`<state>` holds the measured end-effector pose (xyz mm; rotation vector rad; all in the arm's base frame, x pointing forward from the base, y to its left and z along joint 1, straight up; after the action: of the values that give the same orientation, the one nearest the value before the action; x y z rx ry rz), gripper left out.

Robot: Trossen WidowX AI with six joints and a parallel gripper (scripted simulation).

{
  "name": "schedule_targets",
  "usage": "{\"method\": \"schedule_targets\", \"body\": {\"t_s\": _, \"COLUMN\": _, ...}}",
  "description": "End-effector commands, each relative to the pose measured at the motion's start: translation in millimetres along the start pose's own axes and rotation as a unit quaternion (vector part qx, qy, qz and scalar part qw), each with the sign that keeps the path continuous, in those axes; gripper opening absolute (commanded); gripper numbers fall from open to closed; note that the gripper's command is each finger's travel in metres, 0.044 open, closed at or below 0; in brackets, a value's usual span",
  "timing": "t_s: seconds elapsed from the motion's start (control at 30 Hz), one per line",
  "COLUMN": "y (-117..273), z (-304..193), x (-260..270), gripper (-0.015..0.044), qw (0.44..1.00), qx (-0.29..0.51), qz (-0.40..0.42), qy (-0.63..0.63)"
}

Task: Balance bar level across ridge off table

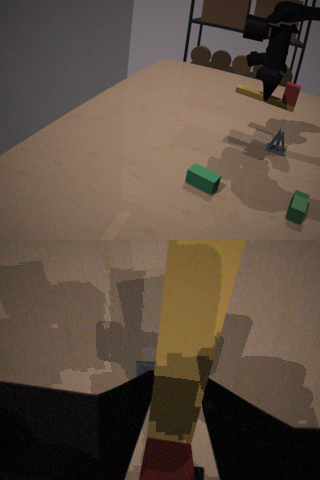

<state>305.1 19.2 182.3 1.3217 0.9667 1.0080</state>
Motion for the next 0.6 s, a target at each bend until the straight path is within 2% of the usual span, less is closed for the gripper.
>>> {"method": "schedule_targets", "body": {"t_s": 0.0, "y": 1, "z": -12, "x": 7, "gripper": 0.0000, "qw": 1.000, "qx": -0.003, "qz": 0.000, "qy": 0.008}}
{"method": "schedule_targets", "body": {"t_s": 0.37, "y": -3, "z": -48, "x": 26, "gripper": 0.0000, "qw": 0.999, "qx": -0.001, "qz": 0.001, "qy": 0.034}}
{"method": "schedule_targets", "body": {"t_s": 0.57, "y": -7, "z": -50, "x": 28, "gripper": 0.0000, "qw": 0.999, "qx": -0.001, "qz": 0.001, "qy": 0.035}}
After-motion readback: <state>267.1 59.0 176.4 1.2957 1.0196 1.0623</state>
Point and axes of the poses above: the point midway between the two fingers, 35 mm back from their tips, its own y axis back along the fingers, its own x axis across the jaws, z = x × y, the point moved 1 cm from there along y, back along the fingers, and after that the axes turned 7 degrees about -y, right-handed, at the moved point
